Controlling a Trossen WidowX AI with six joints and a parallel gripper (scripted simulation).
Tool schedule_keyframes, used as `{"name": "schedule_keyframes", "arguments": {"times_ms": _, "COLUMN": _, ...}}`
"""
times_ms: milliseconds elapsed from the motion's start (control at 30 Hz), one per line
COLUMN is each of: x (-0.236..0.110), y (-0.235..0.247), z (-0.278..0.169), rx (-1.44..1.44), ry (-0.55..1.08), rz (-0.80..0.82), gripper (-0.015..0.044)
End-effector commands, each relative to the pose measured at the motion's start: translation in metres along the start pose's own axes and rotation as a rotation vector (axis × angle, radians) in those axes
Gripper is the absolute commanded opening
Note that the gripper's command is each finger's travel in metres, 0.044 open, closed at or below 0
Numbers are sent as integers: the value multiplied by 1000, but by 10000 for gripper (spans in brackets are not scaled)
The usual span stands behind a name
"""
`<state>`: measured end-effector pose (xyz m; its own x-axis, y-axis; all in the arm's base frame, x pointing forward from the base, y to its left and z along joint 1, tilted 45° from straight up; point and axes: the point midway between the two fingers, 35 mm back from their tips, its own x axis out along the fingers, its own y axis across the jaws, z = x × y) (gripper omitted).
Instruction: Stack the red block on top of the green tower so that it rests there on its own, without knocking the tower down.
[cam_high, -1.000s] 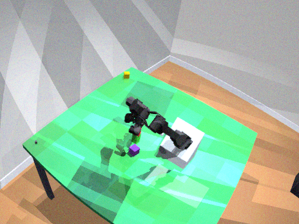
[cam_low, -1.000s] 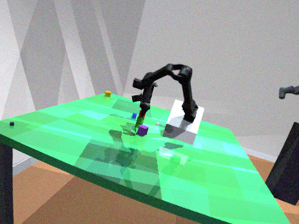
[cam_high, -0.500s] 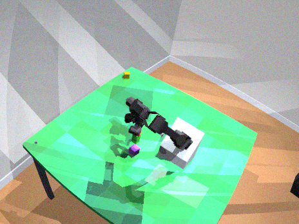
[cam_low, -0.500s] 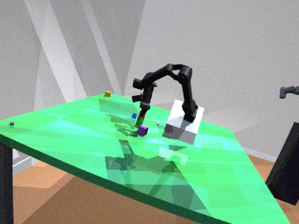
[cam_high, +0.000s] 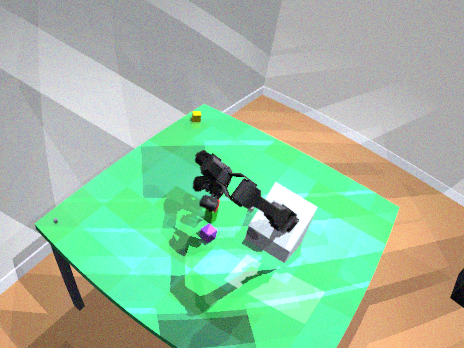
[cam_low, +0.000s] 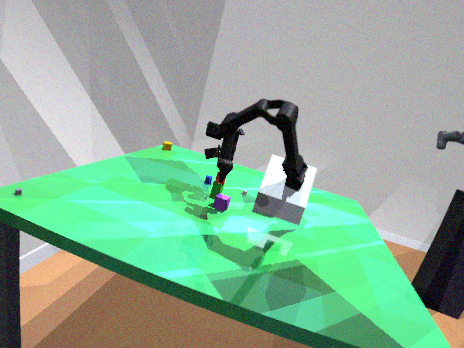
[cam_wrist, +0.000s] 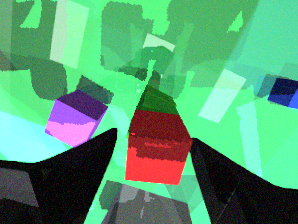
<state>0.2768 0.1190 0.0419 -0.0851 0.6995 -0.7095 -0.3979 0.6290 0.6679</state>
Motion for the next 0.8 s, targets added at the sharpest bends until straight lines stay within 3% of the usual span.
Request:
{"name": "schedule_keyframes", "arguments": {"times_ms": 0, "x": 0, "y": 0, "z": 0, "rx": 0, "ry": 0, "rz": -1, "gripper": 394}}
{"name": "schedule_keyframes", "arguments": {"times_ms": 67, "x": 0, "y": 0, "z": 0, "rx": 0, "ry": 0, "rz": -1, "gripper": 440}}
{"name": "schedule_keyframes", "arguments": {"times_ms": 767, "x": 0, "y": 0, "z": 0, "rx": 0, "ry": 0, "rz": -1, "gripper": 440}}
